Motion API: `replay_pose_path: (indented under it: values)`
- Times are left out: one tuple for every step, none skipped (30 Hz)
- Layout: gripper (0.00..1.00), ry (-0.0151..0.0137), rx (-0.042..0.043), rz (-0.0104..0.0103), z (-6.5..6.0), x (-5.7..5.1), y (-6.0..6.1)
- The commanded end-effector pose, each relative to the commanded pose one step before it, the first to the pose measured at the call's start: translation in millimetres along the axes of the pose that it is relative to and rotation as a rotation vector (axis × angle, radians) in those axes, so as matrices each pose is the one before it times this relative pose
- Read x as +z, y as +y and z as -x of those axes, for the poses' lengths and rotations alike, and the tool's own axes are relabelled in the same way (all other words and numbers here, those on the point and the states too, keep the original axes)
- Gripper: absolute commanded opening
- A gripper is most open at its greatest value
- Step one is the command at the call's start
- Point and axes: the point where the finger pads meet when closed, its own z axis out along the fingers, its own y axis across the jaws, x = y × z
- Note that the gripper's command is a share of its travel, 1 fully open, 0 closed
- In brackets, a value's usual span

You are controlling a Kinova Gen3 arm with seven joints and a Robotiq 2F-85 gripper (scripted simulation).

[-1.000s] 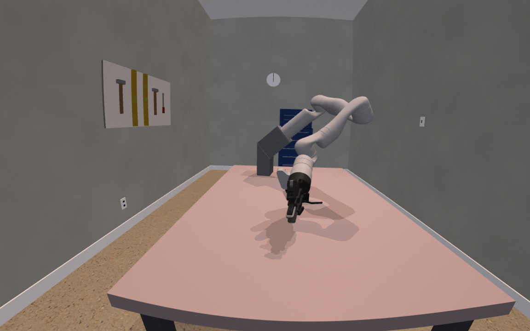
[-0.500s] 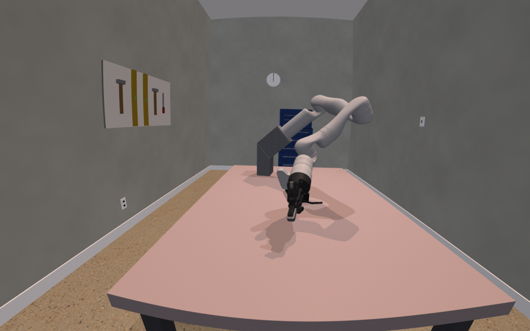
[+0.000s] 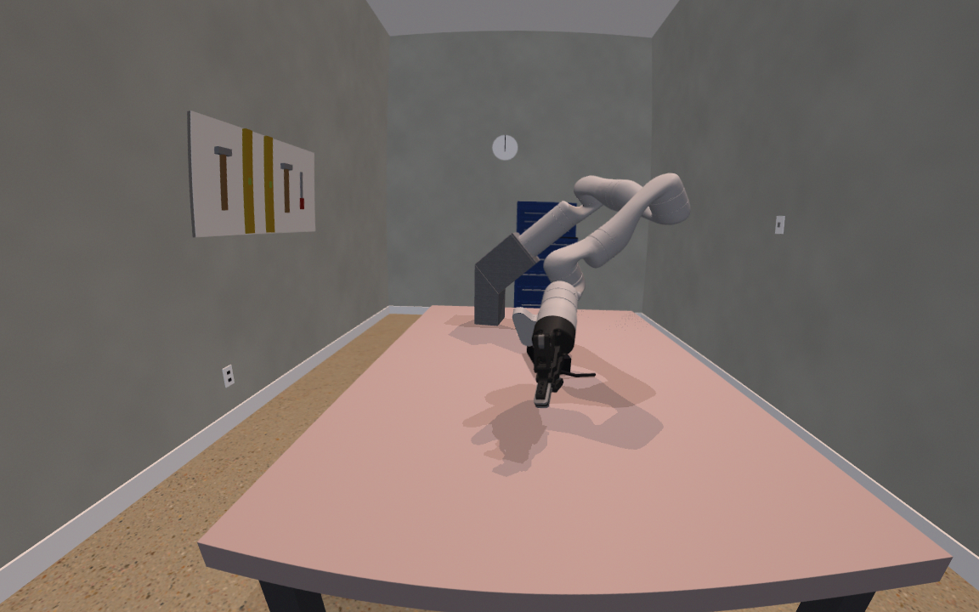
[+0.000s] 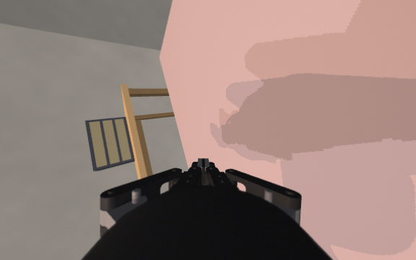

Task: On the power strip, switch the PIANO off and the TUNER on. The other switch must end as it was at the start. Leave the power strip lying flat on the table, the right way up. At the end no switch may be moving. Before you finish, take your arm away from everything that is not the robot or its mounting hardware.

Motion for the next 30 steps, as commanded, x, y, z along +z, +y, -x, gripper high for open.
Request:
replay_pose_path:
  values:
    - [0.0, -0.00332, 0.00338, 0.00589, 1.87, -5.81, -8.69]
    - [0.0, -0.00204, -0.00003, 0.00984, 0.56, -2.22, 0.47]
    - [0.0, -0.00213, 0.00006, 0.01063, 0.59, -2.43, 0.59]
    - [0.0, 0.0, 0.0, 0.0, 0.0, 0.0, 0.0]
    - [0.0, 0.0, 0.0, 0.0, 0.0, 0.0, 0.0]
    - [0.0, -0.0022, 0.00017, 0.01144, 0.62, -2.64, 0.72]
    - [0.0, -0.00227, 0.00031, 0.01225, 0.64, -2.86, 0.86]
    - [0.0, -0.00231, 0.00046, 0.01306, 0.66, -3.08, 1.03]
    - [0.0, -0.00235, 0.00063, 0.01387, 0.68, -3.3, 1.21]
    - [0.0, -0.00237, 0.00082, 0.01468, 0.69, -3.53, 1.41]
    - [0.0, -0.00237, 0.00103, 0.01548, 0.71, -3.76, 1.63]
    - [0.0, -0.00235, 0.00126, 0.01626, 0.72, -4.0, 1.86]
    - [0.0, -0.00232, 0.0015, 0.01704, 0.73, -4.23, 2.12]
    - [0.0, -0.00228, 0.00176, 0.01779, 0.73, -4.45, 2.39]
    - [0.0, -0.00222, 0.00204, 0.01851, 0.74, -4.67, 2.67]
    - [0.0, -0.00214, 0.00232, 0.01921, 0.74, -4.88, 2.97]
    - [0.0, -0.00205, 0.00261, 0.01987, 0.74, -5.09, 3.28]
    - [0.0, -0.00195, 0.00291, 0.0205, 0.73, -5.28, 3.6]
    - [0.0, -0.00183, 0.00321, 0.02109, 0.72, -5.46, 3.93]
    - [0.0, -0.00171, 0.00351, 0.02163, 0.71, -5.63, 4.27]
    - [0.0, 0.0, 0.0, 0.0, 0.0, 0.0, 0.0]
    - [0.0, 0.0, 0.0, 0.0, 0.0, 0.0, 0.0]
    - [0.0, -0.00157, 0.00381, 0.02213, 0.7, -5.77, 4.61]
    - [0.0, -0.00142, 0.0041, 0.02258, 0.68, -5.9, 4.95]
    - [0.0, -0.00127, 0.00438, 0.02297, 0.66, -6.01, 5.28]
    - [0.0, -0.0011, 0.00465, 0.0233, 0.64, -6.09, 5.61]
    - [0.0, -0.00094, 0.00491, 0.02357, 0.61, -6.16, 5.93]
    - [0.0, -0.00077, 0.00515, 0.02378, 0.58, -6.2, 6.24]
    - [0.0, -0.00059, 0.00536, 0.02393, 0.54, -6.21, 6.54]
    - [0.0, -0.00041, 0.00556, 0.02401, 0.5, -6.2, 6.81]
